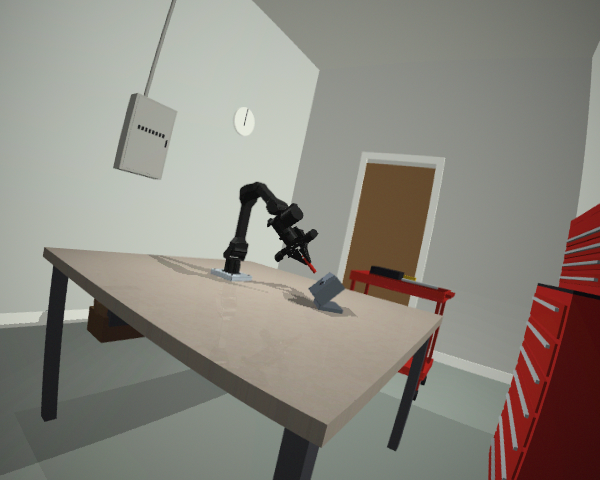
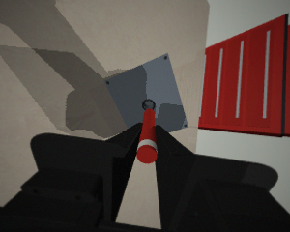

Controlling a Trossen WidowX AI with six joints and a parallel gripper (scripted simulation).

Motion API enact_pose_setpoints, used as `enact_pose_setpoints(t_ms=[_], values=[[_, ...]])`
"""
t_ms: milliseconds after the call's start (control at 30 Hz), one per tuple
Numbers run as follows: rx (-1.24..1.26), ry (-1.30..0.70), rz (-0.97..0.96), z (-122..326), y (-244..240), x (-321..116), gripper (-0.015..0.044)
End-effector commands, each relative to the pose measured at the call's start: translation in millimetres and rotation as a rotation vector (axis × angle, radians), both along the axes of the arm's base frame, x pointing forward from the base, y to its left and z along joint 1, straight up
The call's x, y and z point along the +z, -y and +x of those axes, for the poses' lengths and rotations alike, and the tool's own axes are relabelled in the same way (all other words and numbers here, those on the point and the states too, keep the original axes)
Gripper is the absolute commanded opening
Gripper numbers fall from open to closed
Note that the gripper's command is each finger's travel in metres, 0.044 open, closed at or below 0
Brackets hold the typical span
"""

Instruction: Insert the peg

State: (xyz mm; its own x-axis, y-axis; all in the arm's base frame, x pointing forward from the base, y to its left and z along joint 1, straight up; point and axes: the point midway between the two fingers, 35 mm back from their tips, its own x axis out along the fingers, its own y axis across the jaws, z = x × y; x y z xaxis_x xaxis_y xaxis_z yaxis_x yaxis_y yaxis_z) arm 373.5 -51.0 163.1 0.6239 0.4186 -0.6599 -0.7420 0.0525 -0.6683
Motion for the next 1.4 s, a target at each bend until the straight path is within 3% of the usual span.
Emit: enact_pose_setpoints(t_ms=[0,1367], values=[[-0.008,-0.008,0.01,4.1,-1.6,-9.0,0.0],[-0.007,0.012,0.012,24.7,-14.6,-30.2,0.0]])
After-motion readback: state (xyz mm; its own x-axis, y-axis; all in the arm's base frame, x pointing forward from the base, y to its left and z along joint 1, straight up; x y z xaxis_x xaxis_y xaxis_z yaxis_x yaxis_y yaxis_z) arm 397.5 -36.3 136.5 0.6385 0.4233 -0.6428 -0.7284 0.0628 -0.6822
